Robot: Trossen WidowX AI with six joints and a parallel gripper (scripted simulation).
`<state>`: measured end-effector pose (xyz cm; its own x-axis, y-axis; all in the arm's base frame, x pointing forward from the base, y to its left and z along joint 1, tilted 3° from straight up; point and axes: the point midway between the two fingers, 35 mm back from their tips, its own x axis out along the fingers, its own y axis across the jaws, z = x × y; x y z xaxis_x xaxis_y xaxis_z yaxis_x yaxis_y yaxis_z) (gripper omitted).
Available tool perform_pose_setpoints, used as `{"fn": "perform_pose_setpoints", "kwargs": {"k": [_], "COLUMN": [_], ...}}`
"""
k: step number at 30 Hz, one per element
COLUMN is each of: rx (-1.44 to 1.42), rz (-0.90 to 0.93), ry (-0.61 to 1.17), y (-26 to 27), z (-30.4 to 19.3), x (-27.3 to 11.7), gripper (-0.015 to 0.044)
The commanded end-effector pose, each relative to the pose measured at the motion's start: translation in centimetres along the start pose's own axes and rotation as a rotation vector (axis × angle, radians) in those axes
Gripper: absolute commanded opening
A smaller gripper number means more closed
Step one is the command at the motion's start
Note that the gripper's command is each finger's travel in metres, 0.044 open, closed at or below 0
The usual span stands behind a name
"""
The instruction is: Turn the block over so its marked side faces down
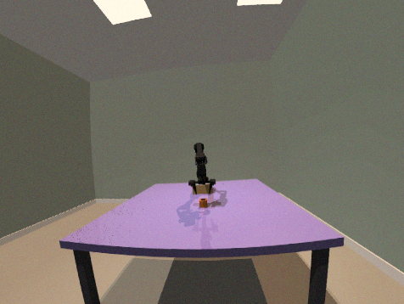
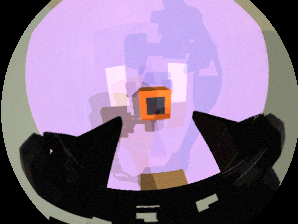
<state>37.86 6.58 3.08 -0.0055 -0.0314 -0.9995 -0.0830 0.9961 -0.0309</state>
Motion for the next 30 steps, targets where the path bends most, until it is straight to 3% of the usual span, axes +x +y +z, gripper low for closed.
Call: {"fn": "perform_pose_setpoints", "kwargs": {"k": [1, 30], "rx": [0.006, 0.006], "rz": [0.005, 0.005], "ry": [0.003, 0.003], "y": [0.0, 0.0], "z": [-0.1, -0.1], "x": [0.9, 5.9], "gripper": [0.044, 0.044]}}
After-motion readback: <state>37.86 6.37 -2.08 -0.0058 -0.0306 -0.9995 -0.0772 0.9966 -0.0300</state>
